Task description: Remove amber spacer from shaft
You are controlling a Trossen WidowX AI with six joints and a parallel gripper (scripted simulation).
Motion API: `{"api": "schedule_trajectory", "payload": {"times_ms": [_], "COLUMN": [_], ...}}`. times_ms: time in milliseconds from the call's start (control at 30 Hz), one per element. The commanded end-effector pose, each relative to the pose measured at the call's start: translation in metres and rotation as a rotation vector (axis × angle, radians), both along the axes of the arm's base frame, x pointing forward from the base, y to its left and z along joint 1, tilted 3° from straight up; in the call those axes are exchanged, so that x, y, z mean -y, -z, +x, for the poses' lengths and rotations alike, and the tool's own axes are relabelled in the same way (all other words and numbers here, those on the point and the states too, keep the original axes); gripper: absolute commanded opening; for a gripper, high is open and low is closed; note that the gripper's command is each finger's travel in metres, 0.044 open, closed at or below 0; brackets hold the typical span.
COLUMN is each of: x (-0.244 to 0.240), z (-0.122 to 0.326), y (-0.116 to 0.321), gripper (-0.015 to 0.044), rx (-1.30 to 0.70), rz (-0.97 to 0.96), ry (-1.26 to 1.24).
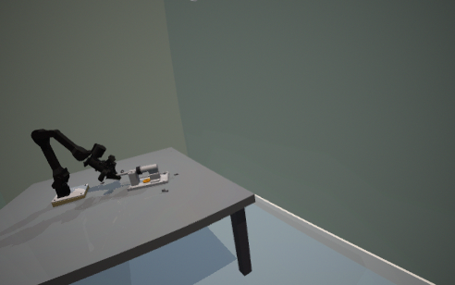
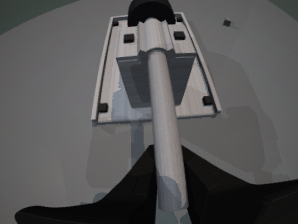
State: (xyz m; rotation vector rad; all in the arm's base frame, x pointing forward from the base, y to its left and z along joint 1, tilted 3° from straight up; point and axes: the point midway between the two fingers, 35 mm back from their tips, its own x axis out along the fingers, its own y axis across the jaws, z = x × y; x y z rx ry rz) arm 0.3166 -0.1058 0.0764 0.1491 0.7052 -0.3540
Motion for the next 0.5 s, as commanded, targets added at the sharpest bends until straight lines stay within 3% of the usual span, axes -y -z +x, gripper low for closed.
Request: {"api": "schedule_trajectory", "payload": {"times_ms": [0, 467], "x": [0.0022, 0.0029], "z": [0.0038, 0.0055], "y": [-0.0037, -0.0041], "gripper": [0.0000, 0.0000], "rx": [0.012, 0.013], "rz": [-0.006, -0.006], "ry": [0.002, 0.002]}}
